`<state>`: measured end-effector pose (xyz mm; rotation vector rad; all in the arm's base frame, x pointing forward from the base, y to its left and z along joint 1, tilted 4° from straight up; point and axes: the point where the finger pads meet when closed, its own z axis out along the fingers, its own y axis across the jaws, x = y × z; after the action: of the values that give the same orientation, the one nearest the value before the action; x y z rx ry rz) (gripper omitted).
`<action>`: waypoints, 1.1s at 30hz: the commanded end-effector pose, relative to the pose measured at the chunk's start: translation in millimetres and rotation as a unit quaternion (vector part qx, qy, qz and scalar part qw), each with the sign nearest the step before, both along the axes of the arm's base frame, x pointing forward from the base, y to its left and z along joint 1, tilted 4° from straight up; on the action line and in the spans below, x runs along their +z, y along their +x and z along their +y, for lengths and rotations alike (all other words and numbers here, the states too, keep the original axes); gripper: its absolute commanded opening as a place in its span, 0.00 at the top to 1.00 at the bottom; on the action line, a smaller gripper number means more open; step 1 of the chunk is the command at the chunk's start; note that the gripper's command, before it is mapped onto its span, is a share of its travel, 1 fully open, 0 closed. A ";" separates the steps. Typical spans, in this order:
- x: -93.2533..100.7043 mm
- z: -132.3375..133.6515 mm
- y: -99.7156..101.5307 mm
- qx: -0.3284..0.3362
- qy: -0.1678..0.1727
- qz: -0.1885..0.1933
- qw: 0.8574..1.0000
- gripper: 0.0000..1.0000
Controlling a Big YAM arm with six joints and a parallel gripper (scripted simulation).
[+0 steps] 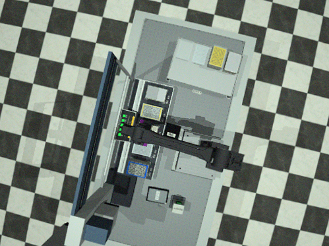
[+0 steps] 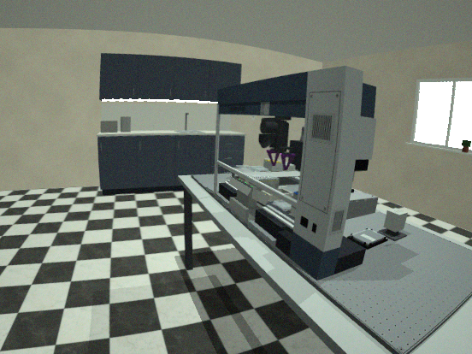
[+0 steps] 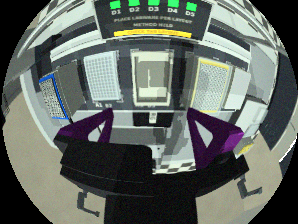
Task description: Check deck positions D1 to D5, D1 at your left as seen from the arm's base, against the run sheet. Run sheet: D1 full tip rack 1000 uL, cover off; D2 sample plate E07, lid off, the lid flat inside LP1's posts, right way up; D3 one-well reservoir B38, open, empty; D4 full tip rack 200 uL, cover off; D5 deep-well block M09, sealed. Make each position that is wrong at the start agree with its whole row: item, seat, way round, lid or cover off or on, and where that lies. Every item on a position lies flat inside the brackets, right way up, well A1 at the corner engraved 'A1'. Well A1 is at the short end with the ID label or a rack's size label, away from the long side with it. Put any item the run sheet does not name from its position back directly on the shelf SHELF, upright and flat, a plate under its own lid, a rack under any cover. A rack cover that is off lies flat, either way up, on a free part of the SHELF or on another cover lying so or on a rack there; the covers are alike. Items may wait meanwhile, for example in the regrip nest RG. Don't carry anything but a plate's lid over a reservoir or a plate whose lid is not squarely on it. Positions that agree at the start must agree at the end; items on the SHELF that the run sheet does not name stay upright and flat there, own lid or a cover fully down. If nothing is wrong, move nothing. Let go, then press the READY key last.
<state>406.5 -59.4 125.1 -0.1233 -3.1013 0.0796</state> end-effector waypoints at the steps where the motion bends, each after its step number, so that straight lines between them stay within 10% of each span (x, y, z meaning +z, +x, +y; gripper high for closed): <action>1: 6.2 15.3 6.2 -0.004 -0.002 -0.016 1.000 0.00; 25: 13.0 128.5 34.5 -0.004 0.005 -0.031 0.999 0.00; 33: 10.0 121.4 23.9 -0.004 0.003 -0.025 1.000 0.00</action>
<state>414.8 63.5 119.9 -0.1012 -3.1060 0.0791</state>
